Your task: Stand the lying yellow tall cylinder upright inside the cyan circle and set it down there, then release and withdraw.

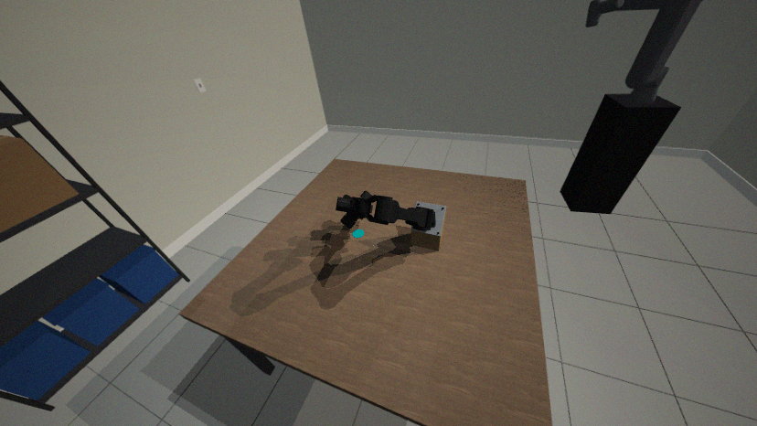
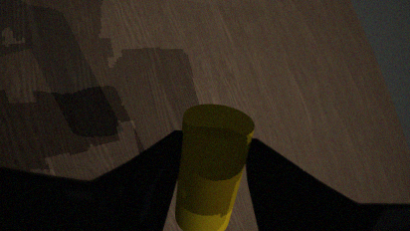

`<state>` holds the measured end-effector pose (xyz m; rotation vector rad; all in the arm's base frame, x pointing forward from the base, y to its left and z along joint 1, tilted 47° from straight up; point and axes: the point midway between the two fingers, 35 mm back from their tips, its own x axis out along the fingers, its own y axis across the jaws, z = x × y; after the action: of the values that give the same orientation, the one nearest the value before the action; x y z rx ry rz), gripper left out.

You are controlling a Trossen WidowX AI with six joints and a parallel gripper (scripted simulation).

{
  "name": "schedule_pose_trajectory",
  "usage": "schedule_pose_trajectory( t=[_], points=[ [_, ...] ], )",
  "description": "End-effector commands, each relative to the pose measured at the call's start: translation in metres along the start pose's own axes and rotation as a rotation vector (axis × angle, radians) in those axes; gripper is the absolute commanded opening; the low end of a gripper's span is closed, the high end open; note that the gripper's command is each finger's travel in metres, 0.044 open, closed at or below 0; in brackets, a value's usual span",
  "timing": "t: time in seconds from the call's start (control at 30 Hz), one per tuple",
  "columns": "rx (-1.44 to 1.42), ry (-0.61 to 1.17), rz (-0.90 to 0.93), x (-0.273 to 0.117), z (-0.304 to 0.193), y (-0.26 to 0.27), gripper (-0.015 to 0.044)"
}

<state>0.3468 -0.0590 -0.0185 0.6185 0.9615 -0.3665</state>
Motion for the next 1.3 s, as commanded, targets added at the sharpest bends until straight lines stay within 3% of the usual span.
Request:
schedule_pose_trajectory(
  t=[0.0,1.27],
  points=[
    [0.009,-0.028,-0.005,-0.002,0.000,-0.001,0.0105],
    [0.096,-0.278,0.022,-0.019,0.002,0.006,0.0105]
  ],
)
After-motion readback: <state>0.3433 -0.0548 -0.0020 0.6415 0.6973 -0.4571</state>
